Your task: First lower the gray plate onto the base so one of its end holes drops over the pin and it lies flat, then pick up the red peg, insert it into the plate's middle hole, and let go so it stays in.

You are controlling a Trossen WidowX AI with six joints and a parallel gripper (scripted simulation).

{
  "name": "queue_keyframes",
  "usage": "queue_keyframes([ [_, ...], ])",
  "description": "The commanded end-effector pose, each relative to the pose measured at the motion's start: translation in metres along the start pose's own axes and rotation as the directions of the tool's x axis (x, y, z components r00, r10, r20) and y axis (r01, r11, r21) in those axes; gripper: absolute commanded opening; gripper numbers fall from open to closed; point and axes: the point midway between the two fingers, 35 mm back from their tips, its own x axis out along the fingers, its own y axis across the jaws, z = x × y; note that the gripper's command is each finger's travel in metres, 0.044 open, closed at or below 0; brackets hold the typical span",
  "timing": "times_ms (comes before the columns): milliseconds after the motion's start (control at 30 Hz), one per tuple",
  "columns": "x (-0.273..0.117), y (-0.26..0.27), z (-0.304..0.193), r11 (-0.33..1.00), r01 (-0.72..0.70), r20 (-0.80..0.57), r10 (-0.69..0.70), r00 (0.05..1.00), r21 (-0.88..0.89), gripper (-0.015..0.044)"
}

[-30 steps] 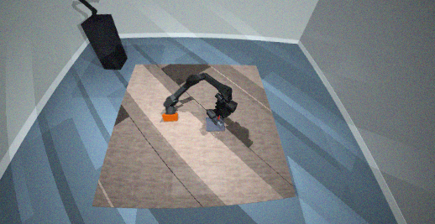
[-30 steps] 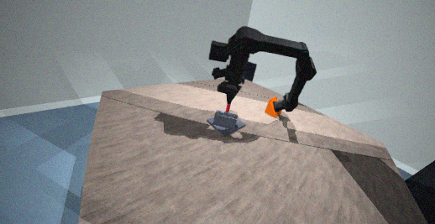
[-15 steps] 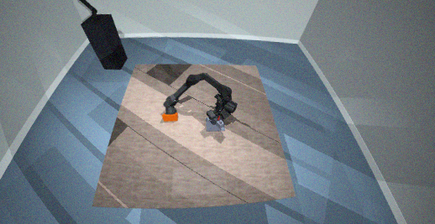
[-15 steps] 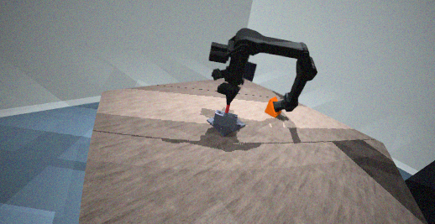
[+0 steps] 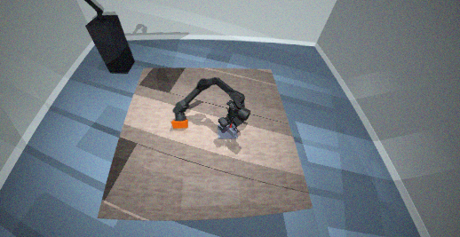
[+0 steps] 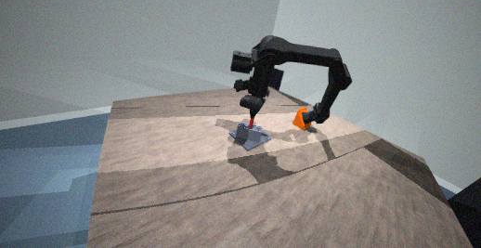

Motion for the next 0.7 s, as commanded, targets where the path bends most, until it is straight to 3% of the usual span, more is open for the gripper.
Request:
queue_keyframes([
  [0, -0.0007, -0.0003, 0.0002, 1.0, -0.001, 0.0, 0.001, 1.0, 0.001, 0.0],
  [667, 0.0021, 0.0022, -0.0007, 1.0, 0.004, 0.0, -0.004, 1.0, -0.003, 0.0],
])
